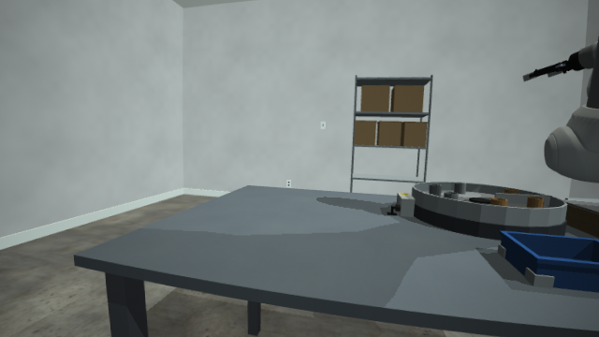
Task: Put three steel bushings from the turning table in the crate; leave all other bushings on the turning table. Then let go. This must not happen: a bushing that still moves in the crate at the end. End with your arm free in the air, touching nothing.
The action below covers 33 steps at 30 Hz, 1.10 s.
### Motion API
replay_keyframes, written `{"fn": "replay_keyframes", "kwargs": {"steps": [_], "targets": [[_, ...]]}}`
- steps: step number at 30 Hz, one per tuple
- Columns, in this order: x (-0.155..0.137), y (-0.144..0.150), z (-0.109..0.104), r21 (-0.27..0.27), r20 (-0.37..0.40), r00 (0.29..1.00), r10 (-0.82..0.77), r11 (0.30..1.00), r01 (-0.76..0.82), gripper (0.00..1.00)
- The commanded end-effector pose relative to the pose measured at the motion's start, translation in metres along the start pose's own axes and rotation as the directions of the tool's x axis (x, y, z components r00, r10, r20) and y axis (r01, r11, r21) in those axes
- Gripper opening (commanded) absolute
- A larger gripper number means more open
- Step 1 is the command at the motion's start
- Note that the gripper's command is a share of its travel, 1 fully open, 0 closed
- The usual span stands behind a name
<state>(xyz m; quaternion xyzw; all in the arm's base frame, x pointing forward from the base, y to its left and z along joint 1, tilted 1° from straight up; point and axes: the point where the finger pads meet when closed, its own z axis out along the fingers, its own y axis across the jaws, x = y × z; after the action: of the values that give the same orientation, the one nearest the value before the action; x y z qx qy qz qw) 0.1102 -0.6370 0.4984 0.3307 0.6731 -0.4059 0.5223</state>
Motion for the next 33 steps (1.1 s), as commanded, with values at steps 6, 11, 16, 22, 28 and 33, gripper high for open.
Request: {"fn": "replay_keyframes", "kwargs": {"steps": [6,11,16,22,28,33], "targets": [[0.000,0.000,0.000,0.000,0.000,1.000,0.000,1.000,0.000,1.00],[0.000,0.000,0.000,0.000,0.000,1.000,0.000,1.000,0.000,1.00],[0.000,0.000,0.000,0.000,0.000,1.000,0.000,1.000,0.000,1.00],[0.000,0.003,0.002,0.003,-0.002,1.000,0.030,1.000,-0.030,1.00],[0.003,0.026,0.017,0.025,-0.019,0.969,0.247,0.969,-0.246,1.00],[0.007,0.041,0.024,0.040,-0.030,0.930,0.367,0.930,-0.366,1.00]]}}
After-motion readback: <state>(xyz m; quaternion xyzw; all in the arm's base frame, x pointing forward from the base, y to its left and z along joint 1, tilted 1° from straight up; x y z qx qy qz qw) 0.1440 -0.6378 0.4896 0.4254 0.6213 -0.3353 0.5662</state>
